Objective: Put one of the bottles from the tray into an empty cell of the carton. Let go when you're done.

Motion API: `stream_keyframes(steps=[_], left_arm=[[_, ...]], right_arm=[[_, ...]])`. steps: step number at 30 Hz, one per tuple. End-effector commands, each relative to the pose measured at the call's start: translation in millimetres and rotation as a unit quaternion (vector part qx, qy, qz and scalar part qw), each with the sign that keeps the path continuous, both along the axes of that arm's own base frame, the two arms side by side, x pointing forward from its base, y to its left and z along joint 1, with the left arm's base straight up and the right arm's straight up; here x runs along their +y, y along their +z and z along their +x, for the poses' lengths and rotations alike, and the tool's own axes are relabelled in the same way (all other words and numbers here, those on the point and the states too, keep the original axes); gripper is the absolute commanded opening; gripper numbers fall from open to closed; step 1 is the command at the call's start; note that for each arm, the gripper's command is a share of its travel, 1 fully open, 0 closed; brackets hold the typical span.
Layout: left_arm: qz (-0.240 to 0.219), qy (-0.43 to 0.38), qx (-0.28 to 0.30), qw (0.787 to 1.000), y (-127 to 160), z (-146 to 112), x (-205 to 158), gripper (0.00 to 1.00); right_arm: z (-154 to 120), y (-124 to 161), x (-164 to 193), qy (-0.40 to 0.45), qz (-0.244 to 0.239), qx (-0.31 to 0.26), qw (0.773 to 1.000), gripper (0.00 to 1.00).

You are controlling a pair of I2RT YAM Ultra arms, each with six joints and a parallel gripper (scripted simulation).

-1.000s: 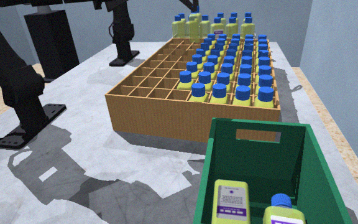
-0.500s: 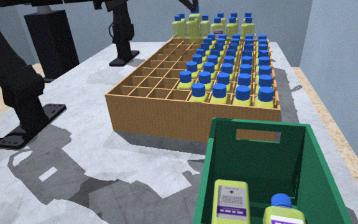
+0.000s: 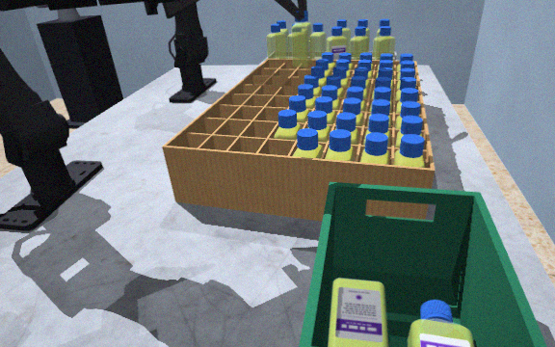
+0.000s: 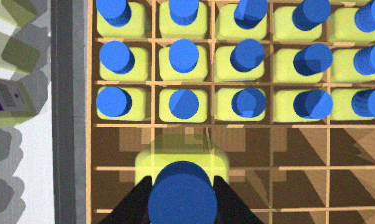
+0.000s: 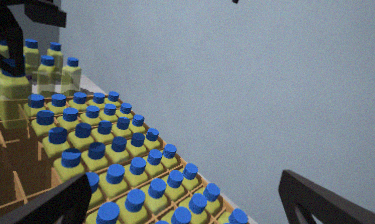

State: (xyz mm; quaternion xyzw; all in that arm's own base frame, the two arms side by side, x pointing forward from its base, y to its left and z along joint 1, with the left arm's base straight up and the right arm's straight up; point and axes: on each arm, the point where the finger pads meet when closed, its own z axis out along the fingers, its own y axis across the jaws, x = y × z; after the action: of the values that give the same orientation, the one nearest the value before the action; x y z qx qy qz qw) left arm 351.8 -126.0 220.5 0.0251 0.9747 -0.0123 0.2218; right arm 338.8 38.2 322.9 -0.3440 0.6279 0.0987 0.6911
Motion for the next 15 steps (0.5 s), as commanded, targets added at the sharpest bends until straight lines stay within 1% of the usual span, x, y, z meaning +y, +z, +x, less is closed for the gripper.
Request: stream_keyframes(steps=[1, 2, 4, 5, 7, 8, 9, 10, 11, 12, 15], left_arm=[[-0.017, -0.006, -0.054, 0.998, 34, 12, -9, 0.30], [-0.008, 0.001, -0.038, 0.999, 21, 19, -4, 0.30], [-0.016, 0.007, -0.053, 0.998, 33, 13, 1, 0.30], [-0.019, 0.007, -0.061, 0.998, 40, 14, 1, 0.30], [-0.019, 0.007, -0.061, 0.998, 40, 14, 1, 0.30], [-0.013, 0.004, -0.044, 0.999, 30, 10, 0, 0.30], [-0.015, 0.008, -0.054, 0.998, 40, 10, 5, 0.30], [-0.011, 0.008, -0.044, 0.999, 33, 12, 4, 0.30], [-0.010, -0.001, -0.038, 0.999, 29, 11, -4, 0.30], [-0.004, -0.005, -0.026, 1.000, 18, 13, -7, 0.30], [-0.019, 0.000, -0.058, 0.998, 39, 12, -4, 0.30]], right_arm=[[-2, 6, 1, 0.001, -0.001, -0.006, 1.000, 1.00], [-2, 6, 1, 0.001, -0.001, -0.006, 1.000, 1.00], [-2, 6, 1, 0.001, -0.001, -0.006, 1.000, 1.00], [-2, 6, 1, 0.001, -0.001, -0.006, 1.000, 1.00], [-2, 6, 1, 0.001, -0.001, -0.006, 1.000, 1.00], [-2, 6, 1, 0.001, -0.001, -0.006, 1.000, 1.00], [-2, 6, 1, 0.001, -0.001, -0.006, 1.000, 1.00], [-2, 6, 1, 0.001, -0.001, -0.006, 1.000, 1.00], [-2, 6, 1, 0.001, -0.001, -0.006, 1.000, 1.00], [-2, 6, 1, 0.001, -0.001, -0.006, 1.000, 1.00], [-2, 6, 1, 0.001, -0.001, -0.006, 1.000, 1.00]])
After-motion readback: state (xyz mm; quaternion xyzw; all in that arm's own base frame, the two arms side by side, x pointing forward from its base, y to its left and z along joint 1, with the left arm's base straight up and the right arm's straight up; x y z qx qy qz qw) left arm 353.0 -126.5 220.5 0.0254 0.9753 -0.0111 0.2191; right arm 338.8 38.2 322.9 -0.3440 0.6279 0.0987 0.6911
